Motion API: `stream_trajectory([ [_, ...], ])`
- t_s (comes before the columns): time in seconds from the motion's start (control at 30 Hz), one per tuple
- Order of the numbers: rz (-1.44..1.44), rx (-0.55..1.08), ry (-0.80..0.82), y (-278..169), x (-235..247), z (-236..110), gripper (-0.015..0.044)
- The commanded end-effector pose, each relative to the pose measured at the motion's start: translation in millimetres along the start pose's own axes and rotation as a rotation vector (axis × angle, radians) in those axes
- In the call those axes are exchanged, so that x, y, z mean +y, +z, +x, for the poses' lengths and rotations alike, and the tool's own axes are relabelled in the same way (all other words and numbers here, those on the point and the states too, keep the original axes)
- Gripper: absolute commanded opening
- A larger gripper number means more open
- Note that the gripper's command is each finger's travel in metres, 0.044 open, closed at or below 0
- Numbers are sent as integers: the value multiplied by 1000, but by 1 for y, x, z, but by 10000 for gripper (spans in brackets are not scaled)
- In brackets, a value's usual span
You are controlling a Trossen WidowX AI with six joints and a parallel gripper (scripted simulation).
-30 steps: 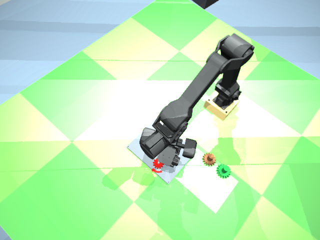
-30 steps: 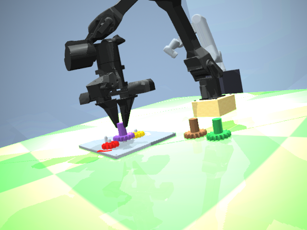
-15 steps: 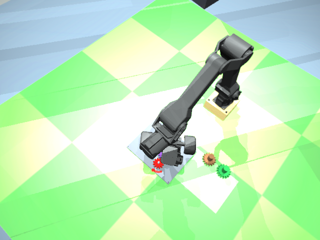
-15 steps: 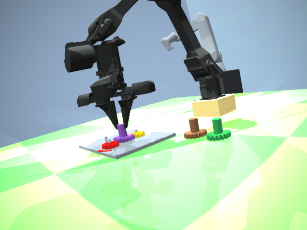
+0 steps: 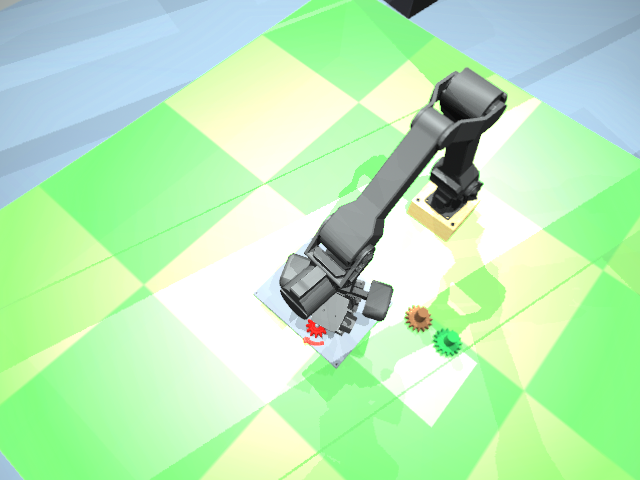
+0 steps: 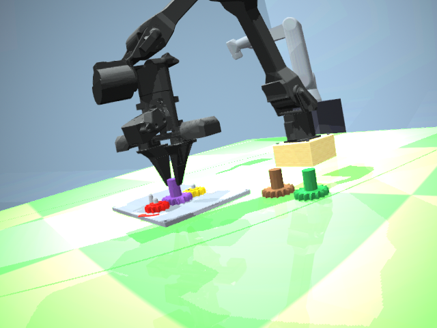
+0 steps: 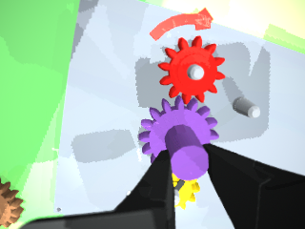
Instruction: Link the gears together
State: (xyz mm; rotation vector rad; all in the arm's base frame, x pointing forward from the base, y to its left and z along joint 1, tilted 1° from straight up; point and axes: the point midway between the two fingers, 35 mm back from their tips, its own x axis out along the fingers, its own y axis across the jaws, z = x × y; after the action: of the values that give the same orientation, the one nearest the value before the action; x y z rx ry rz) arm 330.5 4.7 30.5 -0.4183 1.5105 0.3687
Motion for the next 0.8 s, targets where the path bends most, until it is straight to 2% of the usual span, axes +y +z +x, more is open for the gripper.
stream_trajectory([
  [0.0,-5,-1,-1,0,0,-1,105],
  [0.07,-38,-1,-1,0,0,-3,140],
  [0.2,-70,-1,-1,1,0,-9,140],
  [0.4,-73,-1,-1,1,0,-44,140],
  [0.5,-73,-1,-1,1,0,-49,140],
  [0.53,-68,5,3,0,0,-43,166],
  [0.67,-68,5,3,-3,2,-88,271],
  [0.77,-68,5,3,-4,2,-90,350],
])
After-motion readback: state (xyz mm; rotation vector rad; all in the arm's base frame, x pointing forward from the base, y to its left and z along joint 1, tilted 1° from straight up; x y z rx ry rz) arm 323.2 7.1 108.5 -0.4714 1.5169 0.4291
